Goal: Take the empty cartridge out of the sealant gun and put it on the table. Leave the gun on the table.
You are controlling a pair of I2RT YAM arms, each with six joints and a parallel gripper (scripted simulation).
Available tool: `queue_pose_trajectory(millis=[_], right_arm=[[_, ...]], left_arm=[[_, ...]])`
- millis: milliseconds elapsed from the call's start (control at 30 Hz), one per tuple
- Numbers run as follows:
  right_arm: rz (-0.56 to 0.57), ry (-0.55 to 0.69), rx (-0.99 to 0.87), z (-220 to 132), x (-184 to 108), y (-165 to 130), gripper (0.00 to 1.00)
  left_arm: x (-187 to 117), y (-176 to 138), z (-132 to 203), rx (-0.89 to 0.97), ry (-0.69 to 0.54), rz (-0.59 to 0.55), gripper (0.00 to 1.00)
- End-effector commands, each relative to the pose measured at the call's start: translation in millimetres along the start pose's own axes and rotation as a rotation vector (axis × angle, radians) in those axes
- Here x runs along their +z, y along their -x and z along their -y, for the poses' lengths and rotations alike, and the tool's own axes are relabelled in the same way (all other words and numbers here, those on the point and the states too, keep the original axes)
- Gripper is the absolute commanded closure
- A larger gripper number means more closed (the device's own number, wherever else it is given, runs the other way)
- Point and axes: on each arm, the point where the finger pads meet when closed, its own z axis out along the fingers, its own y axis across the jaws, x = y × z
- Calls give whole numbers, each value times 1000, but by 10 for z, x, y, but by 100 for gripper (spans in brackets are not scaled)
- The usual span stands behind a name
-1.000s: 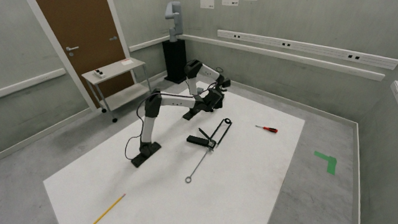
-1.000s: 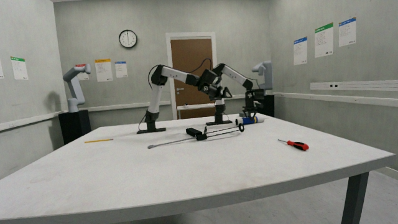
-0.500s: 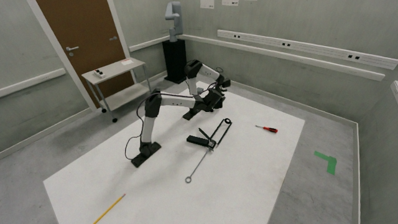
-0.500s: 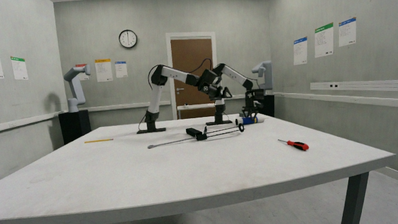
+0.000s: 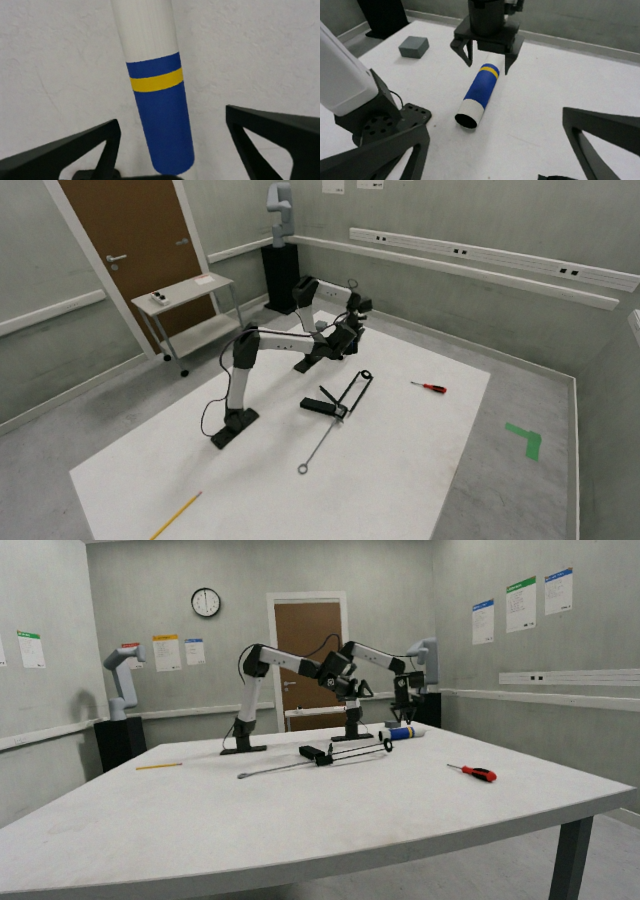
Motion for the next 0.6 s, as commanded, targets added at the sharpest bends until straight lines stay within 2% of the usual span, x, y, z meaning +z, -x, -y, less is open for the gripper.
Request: queue_pose_trajectory(millis=[0, 233, 433, 500, 567], right_arm=[[28, -26, -43, 76, -58, 207, 0], [28, -26, -43, 76, -58, 207, 0], [28, -26, -43, 76, -58, 207, 0], [28, -26, -43, 76, -58, 207, 0], [28, -26, -43, 76, -58, 207, 0]], left_arm=[[-247, -19, -14, -3, 4, 3, 14], [-715, -82, -88, 119, -16, 27, 14], [-1339, -70, -101, 262, -101, 152, 14], [-1339, -70, -101, 262, -101, 152, 14], [-1491, -41, -97, 289, -119, 184, 14]])
